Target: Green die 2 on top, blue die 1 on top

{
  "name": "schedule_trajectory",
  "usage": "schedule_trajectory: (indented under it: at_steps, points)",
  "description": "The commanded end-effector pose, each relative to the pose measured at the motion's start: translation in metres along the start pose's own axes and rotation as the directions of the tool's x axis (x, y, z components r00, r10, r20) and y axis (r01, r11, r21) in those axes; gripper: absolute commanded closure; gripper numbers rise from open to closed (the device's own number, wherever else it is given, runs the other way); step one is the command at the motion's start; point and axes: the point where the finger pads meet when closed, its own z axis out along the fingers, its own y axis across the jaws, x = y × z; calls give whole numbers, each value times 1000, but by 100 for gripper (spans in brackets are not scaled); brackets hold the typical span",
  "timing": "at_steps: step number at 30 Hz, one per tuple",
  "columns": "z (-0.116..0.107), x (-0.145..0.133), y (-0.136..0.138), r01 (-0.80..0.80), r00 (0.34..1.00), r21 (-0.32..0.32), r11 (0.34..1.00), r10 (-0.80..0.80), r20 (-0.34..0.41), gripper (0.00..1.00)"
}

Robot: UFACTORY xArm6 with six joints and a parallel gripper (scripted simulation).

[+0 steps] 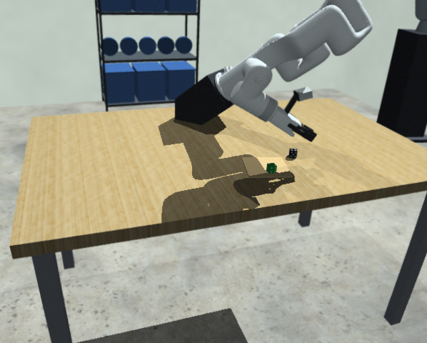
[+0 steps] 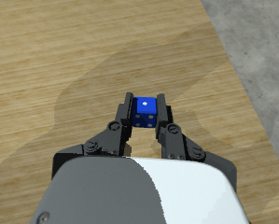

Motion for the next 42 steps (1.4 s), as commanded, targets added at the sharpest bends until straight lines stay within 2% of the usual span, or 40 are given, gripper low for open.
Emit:
schedule_trajectory:
  at_steps: [1, 10, 24, 42]
  points:
    - [0, 0, 1, 4, 1000, 5, 1000, -4, -13, 79]
    - [5, -8, 1, 4, 1000, 15, 1000, -4, -12, 79]
    - [28, -51, 1, 4, 1000, 15, 1000, -4, -12, 79]
    - [35, -64, 1, 4, 1000, 15, 1000, -4, -12, 79]
